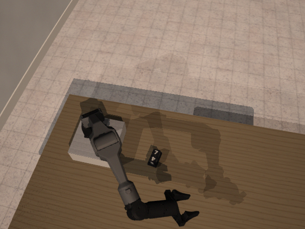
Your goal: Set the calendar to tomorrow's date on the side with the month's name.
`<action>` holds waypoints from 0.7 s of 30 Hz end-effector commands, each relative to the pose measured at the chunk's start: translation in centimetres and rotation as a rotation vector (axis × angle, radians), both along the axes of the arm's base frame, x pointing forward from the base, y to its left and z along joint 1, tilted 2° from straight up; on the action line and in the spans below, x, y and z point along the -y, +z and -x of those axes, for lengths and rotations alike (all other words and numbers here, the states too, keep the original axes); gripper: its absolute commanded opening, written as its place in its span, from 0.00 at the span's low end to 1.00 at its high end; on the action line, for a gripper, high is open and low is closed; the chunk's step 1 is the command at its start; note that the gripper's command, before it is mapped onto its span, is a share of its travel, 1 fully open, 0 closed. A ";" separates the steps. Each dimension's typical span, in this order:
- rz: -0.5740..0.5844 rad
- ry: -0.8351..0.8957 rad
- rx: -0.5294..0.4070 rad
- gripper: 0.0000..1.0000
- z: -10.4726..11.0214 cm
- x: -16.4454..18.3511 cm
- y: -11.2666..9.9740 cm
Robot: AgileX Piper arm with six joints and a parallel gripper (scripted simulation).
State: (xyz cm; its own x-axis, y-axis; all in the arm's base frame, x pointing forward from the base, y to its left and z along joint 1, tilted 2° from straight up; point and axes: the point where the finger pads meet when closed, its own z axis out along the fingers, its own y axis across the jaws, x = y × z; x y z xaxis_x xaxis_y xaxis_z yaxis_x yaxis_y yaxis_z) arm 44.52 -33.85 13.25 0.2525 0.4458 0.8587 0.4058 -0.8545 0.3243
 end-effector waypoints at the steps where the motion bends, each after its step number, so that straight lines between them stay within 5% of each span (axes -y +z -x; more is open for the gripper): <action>1: 0.002 0.000 0.001 1.00 0.0 0.0 0.1; 21: 0.033 0.029 -0.014 1.00 -0.1 -0.9 0.0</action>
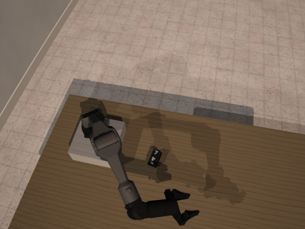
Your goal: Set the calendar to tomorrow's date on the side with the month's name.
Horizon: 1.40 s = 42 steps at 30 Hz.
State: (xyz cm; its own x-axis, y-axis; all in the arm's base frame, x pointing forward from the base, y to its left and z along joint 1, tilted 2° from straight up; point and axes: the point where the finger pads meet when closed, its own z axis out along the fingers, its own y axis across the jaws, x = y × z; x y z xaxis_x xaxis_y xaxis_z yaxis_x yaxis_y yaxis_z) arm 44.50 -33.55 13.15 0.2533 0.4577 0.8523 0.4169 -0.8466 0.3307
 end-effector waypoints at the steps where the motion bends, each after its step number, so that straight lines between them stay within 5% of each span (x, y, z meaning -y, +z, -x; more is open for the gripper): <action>1: 0.047 0.042 -0.020 1.00 -0.1 -1.3 -0.1; 10: 0.456 0.489 -0.183 1.00 1.8 -11.8 -2.3; 13: 0.467 0.502 -0.186 1.00 1.9 -12.1 -2.3; 22: 0.894 1.056 -0.267 1.00 7.8 -19.8 -3.8; 36: 1.369 1.795 -0.255 1.00 16.2 -23.6 -4.1; 42: 1.411 1.869 -0.249 1.00 16.8 -23.6 -4.0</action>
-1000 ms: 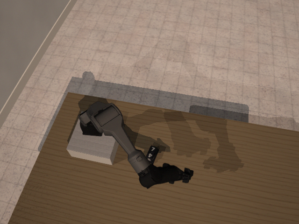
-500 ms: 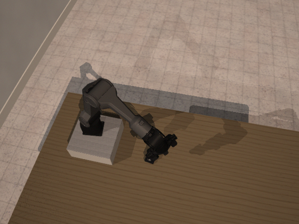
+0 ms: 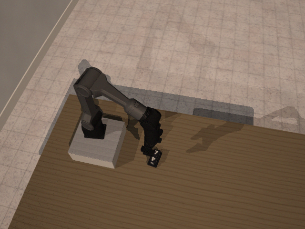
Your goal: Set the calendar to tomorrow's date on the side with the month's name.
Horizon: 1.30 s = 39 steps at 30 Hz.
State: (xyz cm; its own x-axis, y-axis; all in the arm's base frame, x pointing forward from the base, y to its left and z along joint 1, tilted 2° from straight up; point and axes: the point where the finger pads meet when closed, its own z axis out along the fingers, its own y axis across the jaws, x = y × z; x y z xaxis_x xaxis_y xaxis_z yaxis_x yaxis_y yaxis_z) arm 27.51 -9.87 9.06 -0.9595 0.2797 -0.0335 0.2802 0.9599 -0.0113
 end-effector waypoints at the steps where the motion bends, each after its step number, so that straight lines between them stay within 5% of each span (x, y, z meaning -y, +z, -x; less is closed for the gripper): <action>1: -0.001 -0.005 0.005 1.00 -0.2 0.1 0.1; 14: 0.000 0.015 0.002 1.00 -0.1 0.0 -0.1; 22: 0.004 0.195 -0.004 1.00 -0.1 0.0 -0.9; 37: 0.033 1.193 -0.023 1.00 -0.3 0.0 -4.7; 39: 0.033 1.193 -0.023 1.00 -0.3 0.0 -4.7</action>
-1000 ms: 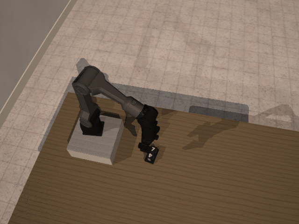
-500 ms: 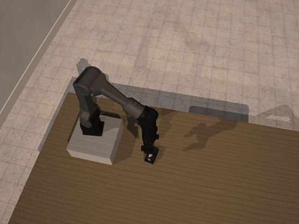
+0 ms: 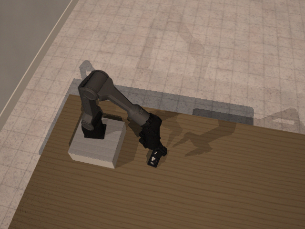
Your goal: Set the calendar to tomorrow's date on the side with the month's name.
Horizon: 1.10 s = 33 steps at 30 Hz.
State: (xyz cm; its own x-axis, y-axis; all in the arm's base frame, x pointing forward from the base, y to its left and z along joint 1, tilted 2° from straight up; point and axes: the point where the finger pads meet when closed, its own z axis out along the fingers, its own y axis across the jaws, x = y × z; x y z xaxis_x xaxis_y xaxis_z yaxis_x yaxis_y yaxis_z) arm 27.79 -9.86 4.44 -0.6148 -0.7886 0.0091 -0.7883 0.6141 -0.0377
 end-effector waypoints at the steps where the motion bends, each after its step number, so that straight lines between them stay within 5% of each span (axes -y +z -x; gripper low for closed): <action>1: -0.010 0.065 0.003 1.00 0.0 0.0 -0.3; 7: -0.004 0.322 -0.004 1.00 0.0 -0.1 -1.3; 13: 0.000 0.374 -0.003 1.00 0.0 -0.1 -1.4; 14: 0.000 0.373 -0.003 0.64 0.0 -0.1 -1.4; 33: 0.000 0.373 -0.003 0.64 0.0 -0.1 -1.4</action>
State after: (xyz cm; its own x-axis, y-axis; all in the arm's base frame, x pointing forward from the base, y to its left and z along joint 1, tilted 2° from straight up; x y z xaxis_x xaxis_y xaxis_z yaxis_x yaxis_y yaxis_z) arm 27.84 -9.80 3.16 -0.2826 -0.9592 0.0111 -0.9587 0.2820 -0.0366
